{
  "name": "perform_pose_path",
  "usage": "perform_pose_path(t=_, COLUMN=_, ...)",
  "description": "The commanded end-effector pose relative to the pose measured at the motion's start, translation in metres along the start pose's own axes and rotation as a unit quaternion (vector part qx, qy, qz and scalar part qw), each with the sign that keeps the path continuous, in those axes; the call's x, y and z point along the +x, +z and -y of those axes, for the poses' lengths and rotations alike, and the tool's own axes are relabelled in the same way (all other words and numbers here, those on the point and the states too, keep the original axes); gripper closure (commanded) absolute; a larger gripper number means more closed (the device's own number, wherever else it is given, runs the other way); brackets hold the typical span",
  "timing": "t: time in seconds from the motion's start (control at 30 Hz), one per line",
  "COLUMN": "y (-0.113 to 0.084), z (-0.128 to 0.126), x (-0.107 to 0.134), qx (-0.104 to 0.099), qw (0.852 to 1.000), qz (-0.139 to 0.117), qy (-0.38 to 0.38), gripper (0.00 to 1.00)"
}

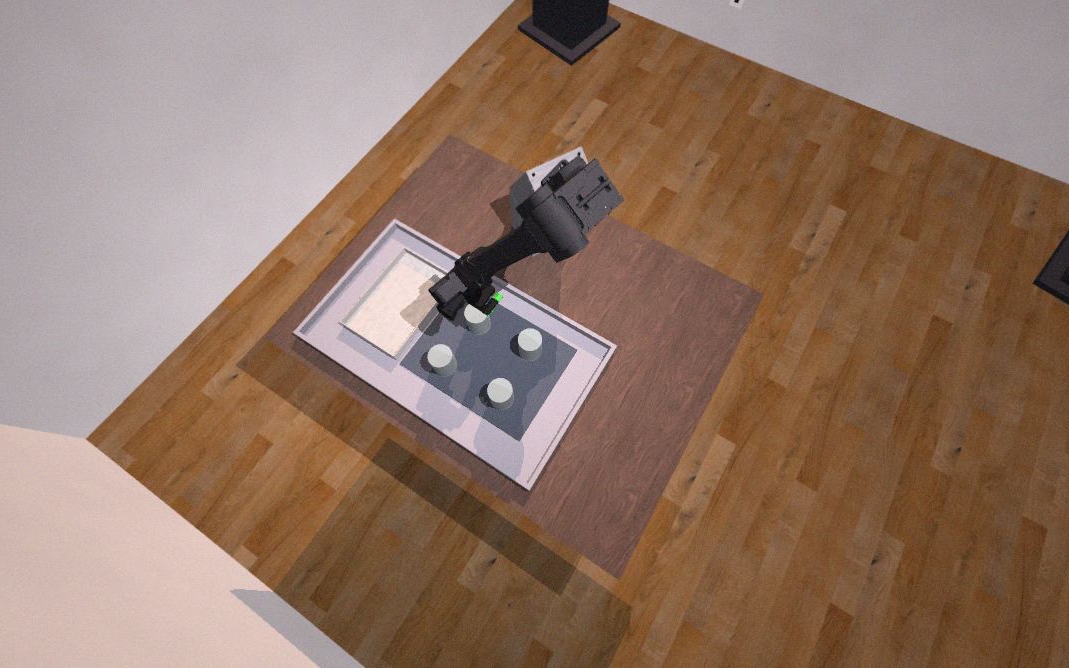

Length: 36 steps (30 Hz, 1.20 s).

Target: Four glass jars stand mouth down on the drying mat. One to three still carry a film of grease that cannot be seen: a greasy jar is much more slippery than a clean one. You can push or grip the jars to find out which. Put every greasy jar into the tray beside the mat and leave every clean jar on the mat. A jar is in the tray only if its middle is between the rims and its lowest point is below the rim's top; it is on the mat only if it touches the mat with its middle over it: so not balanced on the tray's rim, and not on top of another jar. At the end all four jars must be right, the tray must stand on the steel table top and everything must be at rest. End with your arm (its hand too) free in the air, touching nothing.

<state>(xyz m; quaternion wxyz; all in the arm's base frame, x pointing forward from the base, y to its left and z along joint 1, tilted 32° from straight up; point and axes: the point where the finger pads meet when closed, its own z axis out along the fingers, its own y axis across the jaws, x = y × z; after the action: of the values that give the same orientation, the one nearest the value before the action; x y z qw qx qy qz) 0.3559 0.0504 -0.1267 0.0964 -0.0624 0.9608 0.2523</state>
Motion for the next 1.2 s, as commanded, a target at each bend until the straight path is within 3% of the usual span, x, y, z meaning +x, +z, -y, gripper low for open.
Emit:
perform_pose_path(t=0.0, y=0.009, z=-0.002, x=-0.014, qx=0.001, qw=1.0, qz=0.012, qy=-0.013, gripper=0.0)
perform_pose_path(t=1.17, y=0.005, z=-0.006, x=-0.025, qx=0.001, qw=1.0, qz=0.012, qy=-0.013, gripper=0.0)
